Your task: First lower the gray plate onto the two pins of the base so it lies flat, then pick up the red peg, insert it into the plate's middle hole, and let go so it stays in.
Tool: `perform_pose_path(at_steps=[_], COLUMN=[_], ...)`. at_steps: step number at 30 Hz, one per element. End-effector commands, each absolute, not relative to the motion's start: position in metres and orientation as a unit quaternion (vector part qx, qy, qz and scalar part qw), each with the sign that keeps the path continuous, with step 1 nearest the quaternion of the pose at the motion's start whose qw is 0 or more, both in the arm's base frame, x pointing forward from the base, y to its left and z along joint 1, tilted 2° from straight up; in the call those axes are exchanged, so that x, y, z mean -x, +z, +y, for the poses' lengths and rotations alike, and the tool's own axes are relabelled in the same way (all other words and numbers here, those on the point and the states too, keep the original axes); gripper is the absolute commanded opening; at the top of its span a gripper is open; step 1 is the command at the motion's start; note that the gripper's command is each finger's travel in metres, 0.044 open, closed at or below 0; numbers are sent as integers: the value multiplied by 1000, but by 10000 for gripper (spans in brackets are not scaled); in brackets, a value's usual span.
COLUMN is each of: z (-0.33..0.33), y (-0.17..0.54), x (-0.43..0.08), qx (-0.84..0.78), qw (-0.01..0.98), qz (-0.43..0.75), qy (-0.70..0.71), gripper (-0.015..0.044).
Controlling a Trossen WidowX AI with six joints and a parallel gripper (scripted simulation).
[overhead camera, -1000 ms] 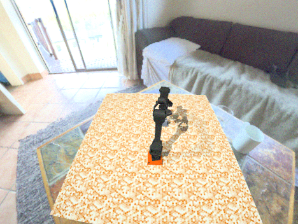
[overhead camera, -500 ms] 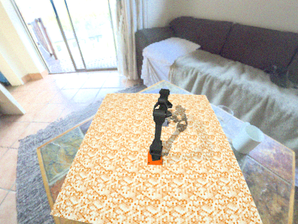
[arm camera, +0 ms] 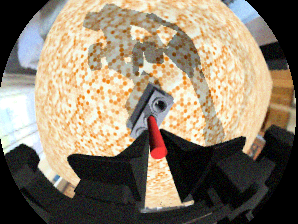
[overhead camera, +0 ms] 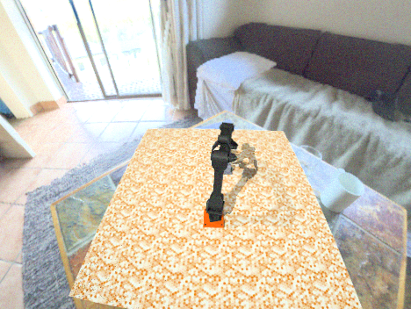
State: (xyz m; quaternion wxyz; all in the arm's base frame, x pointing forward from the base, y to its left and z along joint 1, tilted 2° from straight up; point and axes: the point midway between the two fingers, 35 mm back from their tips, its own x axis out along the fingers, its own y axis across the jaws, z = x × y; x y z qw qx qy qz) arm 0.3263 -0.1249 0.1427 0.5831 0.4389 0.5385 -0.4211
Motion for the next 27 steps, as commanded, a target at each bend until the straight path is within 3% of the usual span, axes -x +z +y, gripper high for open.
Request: perform_pose_path(at_steps=[1, 22, 27], z=[-125, -125, -125], y=[143, 141, 141], x=[-326, -326, -326], qx=[-439, -439, -439], qw=[583, 583, 583], qz=[539, 539, 539], qy=[-421, -421, -421], gripper=[0, 0, 131])
